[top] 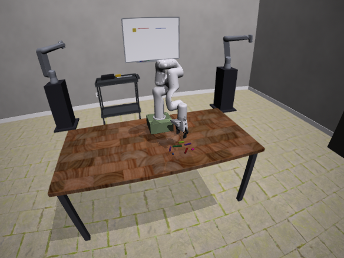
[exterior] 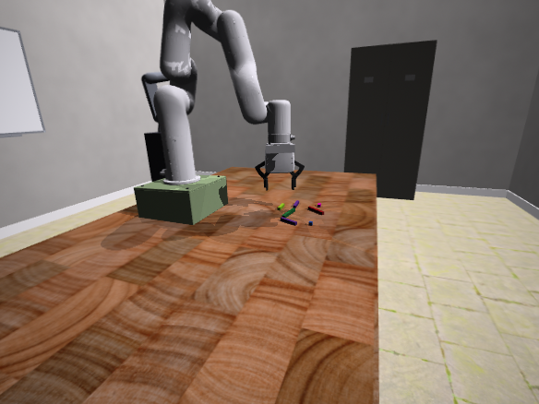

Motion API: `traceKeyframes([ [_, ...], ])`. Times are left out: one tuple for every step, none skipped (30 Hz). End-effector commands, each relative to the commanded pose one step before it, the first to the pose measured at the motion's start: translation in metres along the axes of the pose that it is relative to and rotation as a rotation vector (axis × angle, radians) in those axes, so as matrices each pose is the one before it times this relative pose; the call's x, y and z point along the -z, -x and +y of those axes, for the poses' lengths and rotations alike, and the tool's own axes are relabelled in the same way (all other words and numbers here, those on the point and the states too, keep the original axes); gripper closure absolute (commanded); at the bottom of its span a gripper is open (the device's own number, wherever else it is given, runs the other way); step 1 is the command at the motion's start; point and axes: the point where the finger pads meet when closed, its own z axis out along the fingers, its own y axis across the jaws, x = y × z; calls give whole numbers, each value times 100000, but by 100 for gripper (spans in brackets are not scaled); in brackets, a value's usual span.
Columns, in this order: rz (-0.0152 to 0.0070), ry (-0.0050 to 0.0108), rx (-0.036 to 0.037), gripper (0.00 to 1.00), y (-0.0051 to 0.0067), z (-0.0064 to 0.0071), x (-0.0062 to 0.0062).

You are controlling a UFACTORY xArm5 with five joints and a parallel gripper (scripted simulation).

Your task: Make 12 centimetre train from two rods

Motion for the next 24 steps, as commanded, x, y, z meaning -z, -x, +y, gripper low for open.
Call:
traceKeyframes([
  [-16, 52, -16740, 0, -305, -873, 48],
  [-2, 13, -3791, 0, -45, -187, -2],
  [-2, 14, -3792, 0, -39, -189, -2],
  [-1, 14, -3791, 0, -33, -190, -3],
  [-1, 13, -3711, 0, -26, -187, -3],
  [0, 8, -2197, 0, -11, -111, -2],
  [0, 0, 0, 0, 0, 0, 0],
  [0, 0, 0, 0, 0, 0, 0],
  [0, 3, -924, 0, -4, -47, -1],
  [0, 1, -150, 0, -1, -8, 0],
  [0, 0, -1, 0, 0, 0, 0],
  [0, 0, 0, 0, 0, 0, 0],
  [0, 0, 0, 0, 0, 0, 0],
  [0, 0, 0, 0, 0, 0, 0],
  [0, 0, 0, 0, 0, 0, 0],
  [0, 0, 0, 0, 0, 0, 0],
  [0, 0, 0, 0, 0, 0, 0],
  [0, 0, 0, 0, 0, 0, 0],
  [0, 0, 0, 0, 0, 0, 0],
  [0, 0, 0, 0, 0, 0, 0],
  [0, 0, 0, 0, 0, 0, 0],
  [0, 0, 0, 0, 0, 0, 0],
  [0, 0, 0, 0, 0, 0, 0],
  [0, 0, 0, 0, 0, 0, 0],
])
